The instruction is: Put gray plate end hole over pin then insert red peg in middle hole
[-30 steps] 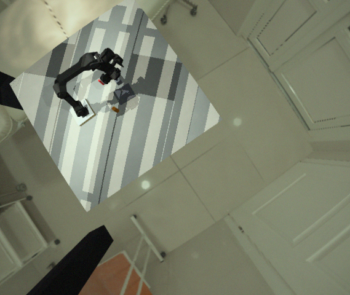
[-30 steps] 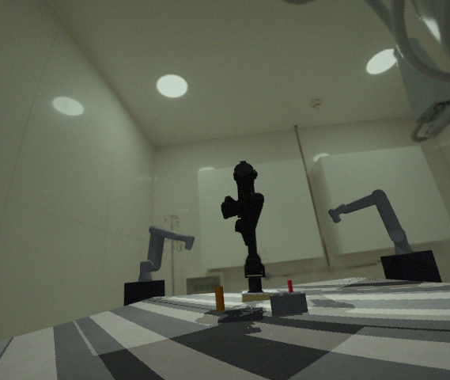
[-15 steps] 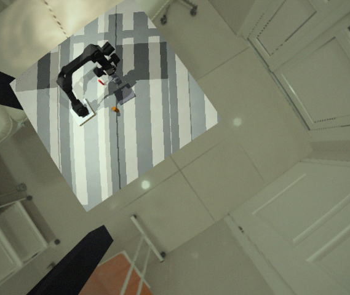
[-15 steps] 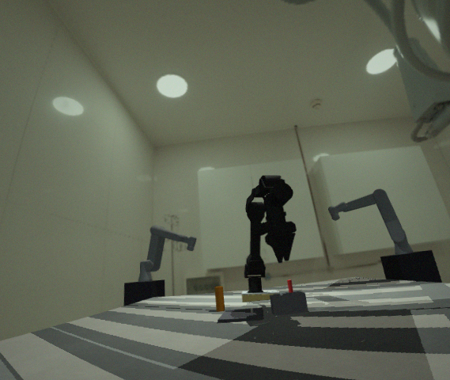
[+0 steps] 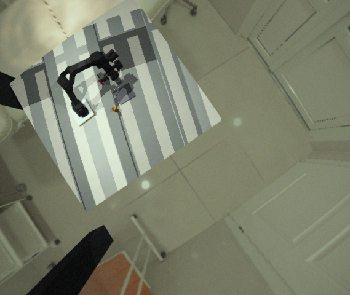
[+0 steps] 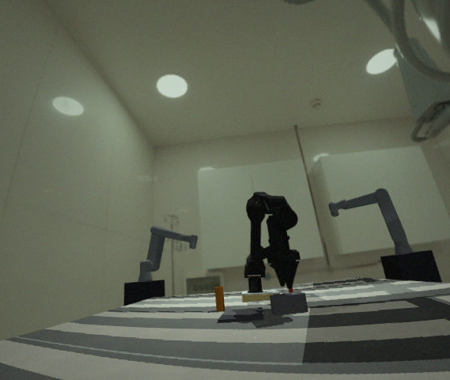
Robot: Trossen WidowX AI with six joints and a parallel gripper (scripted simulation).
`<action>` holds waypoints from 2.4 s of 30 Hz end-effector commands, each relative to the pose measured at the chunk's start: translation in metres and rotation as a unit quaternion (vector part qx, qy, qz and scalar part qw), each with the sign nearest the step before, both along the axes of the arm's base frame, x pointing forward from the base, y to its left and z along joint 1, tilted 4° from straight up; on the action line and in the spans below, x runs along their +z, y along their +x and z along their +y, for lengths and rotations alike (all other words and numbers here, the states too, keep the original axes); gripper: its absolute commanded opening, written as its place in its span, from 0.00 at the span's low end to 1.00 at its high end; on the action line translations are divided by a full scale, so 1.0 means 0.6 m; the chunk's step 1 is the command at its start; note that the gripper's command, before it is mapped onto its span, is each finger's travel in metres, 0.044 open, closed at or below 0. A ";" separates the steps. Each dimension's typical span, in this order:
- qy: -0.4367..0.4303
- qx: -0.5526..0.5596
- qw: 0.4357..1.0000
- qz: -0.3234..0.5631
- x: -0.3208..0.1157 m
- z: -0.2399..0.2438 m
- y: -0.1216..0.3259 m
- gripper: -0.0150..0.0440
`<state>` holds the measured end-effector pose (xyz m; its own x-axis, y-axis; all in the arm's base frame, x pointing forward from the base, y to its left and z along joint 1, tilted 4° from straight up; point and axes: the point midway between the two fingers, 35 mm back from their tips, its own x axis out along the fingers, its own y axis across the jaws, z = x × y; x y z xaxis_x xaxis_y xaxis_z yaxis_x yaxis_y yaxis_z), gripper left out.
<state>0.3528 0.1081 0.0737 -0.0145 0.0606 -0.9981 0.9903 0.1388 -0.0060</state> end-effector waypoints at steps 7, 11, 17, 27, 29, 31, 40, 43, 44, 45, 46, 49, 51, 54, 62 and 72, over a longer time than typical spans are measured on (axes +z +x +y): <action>0.002 -0.002 1.000 0.002 -0.028 0.002 -0.002 1.00; 0.002 -0.002 1.000 0.002 -0.039 0.003 -0.001 1.00; 0.002 -0.002 1.000 0.002 -0.055 0.004 -0.002 1.00; 0.002 -0.001 1.000 0.002 -0.082 0.005 -0.003 1.00; 0.002 -0.001 1.000 0.002 -0.088 0.006 -0.004 1.00; 0.002 -0.001 1.000 0.002 -0.093 0.006 -0.004 1.00; 0.002 -0.002 1.000 0.002 -0.102 0.006 -0.005 0.82; 0.002 -0.002 1.000 0.002 -0.102 0.006 -0.005 0.69; 0.002 -0.002 1.000 0.002 -0.102 0.006 -0.005 0.64; 0.002 -0.002 1.000 0.002 -0.102 0.006 -0.005 0.60; 0.002 -0.002 1.000 0.002 -0.102 0.006 -0.005 0.56; 0.002 -0.002 1.000 0.002 -0.102 0.006 -0.005 0.42; 0.002 -0.002 1.000 0.002 -0.102 0.006 -0.005 0.40; 0.002 -0.002 1.000 0.002 -0.102 0.006 -0.005 0.37; 0.002 -0.002 1.000 0.002 -0.090 0.007 -0.001 0.25; 0.002 -0.002 1.000 0.002 -0.039 0.007 0.011 0.25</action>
